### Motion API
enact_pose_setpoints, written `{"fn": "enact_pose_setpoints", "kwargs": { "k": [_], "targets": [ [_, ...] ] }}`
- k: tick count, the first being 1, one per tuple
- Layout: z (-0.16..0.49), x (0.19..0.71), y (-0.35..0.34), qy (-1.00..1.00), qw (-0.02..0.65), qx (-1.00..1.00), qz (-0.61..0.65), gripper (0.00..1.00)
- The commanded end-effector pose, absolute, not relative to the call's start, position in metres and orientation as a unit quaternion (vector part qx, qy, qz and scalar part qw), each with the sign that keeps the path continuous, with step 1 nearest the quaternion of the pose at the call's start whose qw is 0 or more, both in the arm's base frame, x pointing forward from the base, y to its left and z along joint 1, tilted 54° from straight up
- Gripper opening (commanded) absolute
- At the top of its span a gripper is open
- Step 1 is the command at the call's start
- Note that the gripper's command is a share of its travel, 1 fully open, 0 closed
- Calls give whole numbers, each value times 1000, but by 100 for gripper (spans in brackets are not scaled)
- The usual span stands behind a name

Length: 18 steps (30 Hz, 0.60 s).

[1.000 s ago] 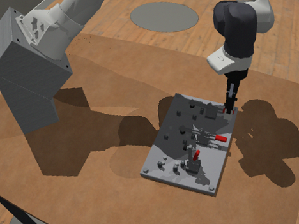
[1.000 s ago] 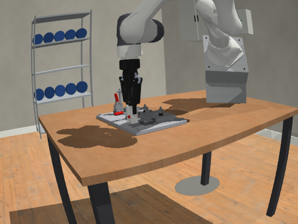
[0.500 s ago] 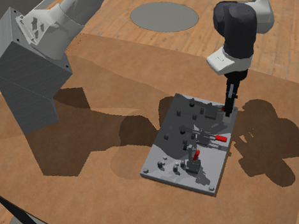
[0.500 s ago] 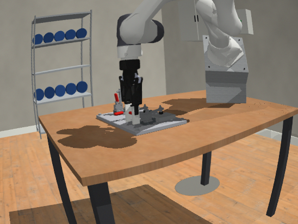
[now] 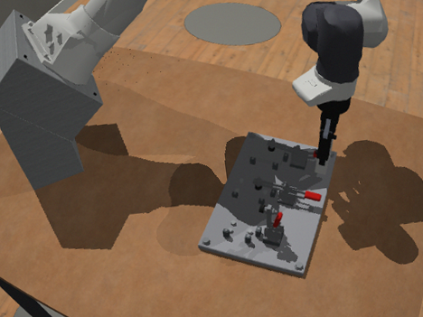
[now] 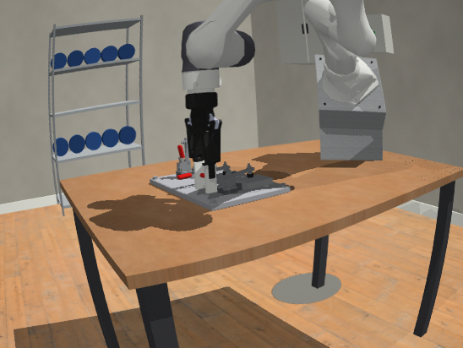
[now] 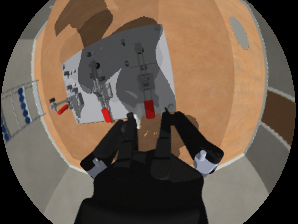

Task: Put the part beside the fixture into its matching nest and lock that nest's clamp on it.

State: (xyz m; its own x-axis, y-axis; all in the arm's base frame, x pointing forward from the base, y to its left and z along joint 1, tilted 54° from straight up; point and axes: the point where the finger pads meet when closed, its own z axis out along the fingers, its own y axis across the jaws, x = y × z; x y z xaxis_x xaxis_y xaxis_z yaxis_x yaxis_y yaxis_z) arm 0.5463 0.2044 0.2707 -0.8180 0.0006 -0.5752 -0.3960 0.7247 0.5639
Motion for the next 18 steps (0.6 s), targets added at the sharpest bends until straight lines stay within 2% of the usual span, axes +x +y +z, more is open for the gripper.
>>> {"fn": "enact_pose_setpoints", "kwargs": {
  "k": [1,18],
  "targets": [
    [271,547,205,885,282,-113,354,28],
    [282,539,192,885,282,-113,354,28]
  ]
}}
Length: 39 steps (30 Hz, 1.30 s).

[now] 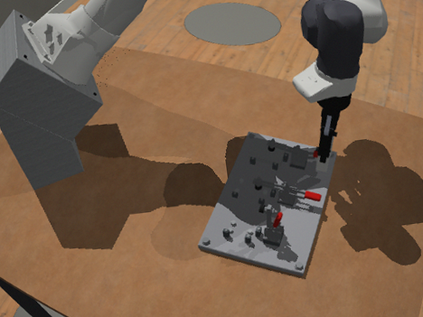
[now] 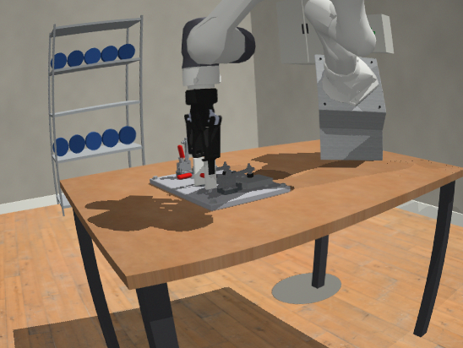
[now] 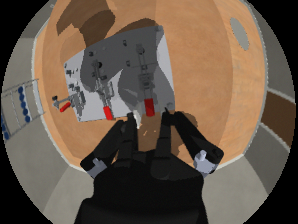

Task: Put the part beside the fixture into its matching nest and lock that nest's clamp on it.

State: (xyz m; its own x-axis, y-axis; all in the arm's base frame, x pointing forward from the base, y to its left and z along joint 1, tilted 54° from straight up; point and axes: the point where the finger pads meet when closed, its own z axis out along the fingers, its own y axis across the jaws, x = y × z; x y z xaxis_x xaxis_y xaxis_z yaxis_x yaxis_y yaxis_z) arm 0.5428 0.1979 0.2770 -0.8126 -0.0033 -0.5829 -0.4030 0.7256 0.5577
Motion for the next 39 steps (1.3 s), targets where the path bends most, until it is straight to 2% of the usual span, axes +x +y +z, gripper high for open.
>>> {"fn": "enact_pose_setpoints", "kwargs": {
  "k": [1,32,33,39],
  "targets": [
    [284,537,189,885,282,-113,354,28],
    [306,522,164,885,282,-113,354,28],
    [306,522,164,885,282,-113,354,0],
    [306,522,164,885,282,-113,354,0]
  ]
}}
